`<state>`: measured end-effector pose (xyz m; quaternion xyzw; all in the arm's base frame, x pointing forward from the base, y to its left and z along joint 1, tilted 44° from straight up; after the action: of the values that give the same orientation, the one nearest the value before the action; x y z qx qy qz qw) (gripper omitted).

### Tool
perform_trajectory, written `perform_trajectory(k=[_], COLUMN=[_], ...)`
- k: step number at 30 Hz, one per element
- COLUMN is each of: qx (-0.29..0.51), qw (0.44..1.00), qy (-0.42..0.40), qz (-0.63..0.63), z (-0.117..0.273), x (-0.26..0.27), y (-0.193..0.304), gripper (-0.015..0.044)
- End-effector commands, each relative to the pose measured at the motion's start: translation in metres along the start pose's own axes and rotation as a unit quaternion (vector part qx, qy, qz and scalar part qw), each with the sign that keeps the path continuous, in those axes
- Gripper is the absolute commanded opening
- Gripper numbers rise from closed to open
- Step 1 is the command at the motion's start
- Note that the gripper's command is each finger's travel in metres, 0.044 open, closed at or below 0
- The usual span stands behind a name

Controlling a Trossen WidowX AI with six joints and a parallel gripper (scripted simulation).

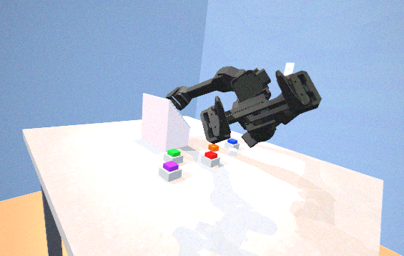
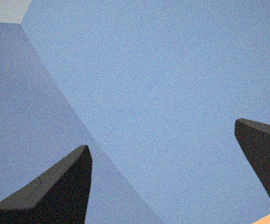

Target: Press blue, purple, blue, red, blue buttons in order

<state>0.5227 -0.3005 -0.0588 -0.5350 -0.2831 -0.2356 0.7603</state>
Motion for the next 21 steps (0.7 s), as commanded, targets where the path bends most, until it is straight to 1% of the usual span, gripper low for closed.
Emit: perform_trajectory(k=[1,2,4,8,14,21], qx=[0.006,0.023,0.088,0.227,0.407,0.556], qw=[1.0,0.999,0.992,0.947,0.829,0.679], qy=[-0.001,-0.003,-0.014,-0.043,-0.095,-0.153], qz=[0.006,0.024,0.09,0.223,0.37,0.455], z=[0.002,0.006,0.026,0.079,0.171,0.267], x=[0.002,0.007,0.024,0.049,0.053,0.032], y=[0.0,0.001,0.003,0.003,-0.016,-0.056], gripper=[0.04,0.04,0.04,0.04,0.04,0.04])
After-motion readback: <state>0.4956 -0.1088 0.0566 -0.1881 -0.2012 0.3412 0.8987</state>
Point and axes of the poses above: the point midway between the two fingers, 35 mm back from their tips, its own z axis back along the fingers, its own x axis across the jaws, y = z × x, the point moved 2 cm from there along z, back along the fingers
